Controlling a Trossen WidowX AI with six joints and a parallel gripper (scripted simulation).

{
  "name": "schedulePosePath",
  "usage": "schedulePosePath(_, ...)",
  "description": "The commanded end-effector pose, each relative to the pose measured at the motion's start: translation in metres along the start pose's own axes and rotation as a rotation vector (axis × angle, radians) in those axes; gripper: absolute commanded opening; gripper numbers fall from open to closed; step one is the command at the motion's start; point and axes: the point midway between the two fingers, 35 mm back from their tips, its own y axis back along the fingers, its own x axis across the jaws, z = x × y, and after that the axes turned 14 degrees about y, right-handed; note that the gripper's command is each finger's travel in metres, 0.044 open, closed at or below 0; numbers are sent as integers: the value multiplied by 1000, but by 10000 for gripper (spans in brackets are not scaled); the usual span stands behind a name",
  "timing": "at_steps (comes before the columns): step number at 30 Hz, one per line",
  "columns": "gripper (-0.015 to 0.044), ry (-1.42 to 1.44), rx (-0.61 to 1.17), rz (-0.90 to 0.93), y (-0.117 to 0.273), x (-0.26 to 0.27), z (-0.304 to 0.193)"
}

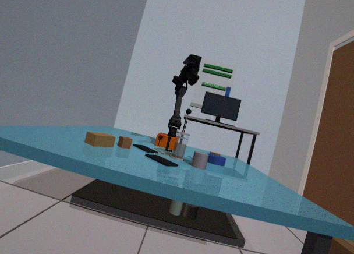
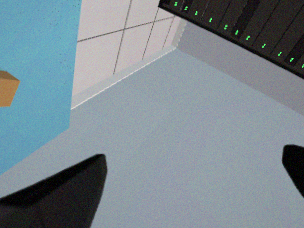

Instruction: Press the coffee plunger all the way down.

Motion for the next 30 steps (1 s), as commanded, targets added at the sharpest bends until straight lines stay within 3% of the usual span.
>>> schedulePosePath(1, 440, -784, -340, 31, 32, 29, 65)
schedulePosePath(14, 440, -1367, -529, 246, 58, 52, 108)
schedulePosePath(23, 440, -1771, -546, 423, 66, 60, 121)
schedulePosePath(30, 440, -1807, -539, 435, 57, 75, 137)
